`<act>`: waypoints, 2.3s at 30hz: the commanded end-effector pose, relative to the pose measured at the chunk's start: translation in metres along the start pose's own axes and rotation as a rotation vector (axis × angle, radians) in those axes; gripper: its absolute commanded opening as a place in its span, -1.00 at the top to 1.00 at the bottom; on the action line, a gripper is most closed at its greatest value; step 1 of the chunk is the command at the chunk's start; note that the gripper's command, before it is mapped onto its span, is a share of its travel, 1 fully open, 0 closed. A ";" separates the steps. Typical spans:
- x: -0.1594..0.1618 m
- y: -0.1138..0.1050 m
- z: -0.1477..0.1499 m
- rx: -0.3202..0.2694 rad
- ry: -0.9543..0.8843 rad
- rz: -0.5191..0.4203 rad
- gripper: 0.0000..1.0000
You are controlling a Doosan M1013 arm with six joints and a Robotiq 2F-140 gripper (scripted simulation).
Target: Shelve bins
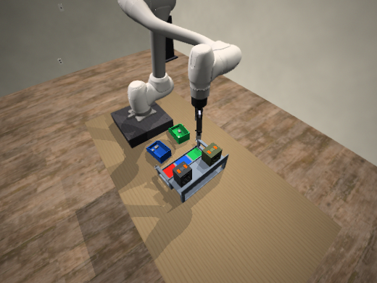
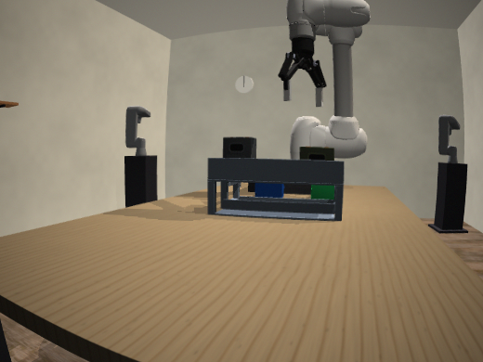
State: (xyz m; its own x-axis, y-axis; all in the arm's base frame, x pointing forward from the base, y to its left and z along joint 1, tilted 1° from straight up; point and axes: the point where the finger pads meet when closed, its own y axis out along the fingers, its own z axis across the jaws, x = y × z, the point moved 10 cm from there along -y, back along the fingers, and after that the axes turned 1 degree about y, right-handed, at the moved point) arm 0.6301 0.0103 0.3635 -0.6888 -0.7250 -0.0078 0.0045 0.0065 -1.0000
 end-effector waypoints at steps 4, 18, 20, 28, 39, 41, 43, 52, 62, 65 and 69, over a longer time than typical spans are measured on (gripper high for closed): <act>0.003 0.016 -0.007 0.000 -0.230 0.002 -1.00; 0.006 0.030 -0.013 0.000 -0.432 0.004 -1.00; 0.007 0.035 -0.016 0.001 -0.510 0.005 -1.00; 0.009 0.045 -0.020 0.001 -0.657 0.006 -1.00; 0.014 0.065 -0.031 0.003 -0.959 0.009 -1.00; 0.015 0.069 -0.033 0.004 -1.017 0.009 -1.00; 0.015 0.069 -0.033 0.004 -1.017 0.009 -1.00; 0.017 0.075 -0.036 0.004 -1.109 0.010 -1.00; 0.022 0.091 -0.045 0.007 -1.353 0.011 -1.00; 0.022 0.093 -0.046 0.007 -1.382 0.011 -1.00; 0.022 0.093 -0.046 0.007 -1.393 0.011 -1.00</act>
State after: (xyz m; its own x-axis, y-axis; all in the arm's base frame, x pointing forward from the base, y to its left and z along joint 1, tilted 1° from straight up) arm 0.5816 0.0265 0.2699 0.5908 -0.8068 -0.0060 0.0119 0.0162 -0.9998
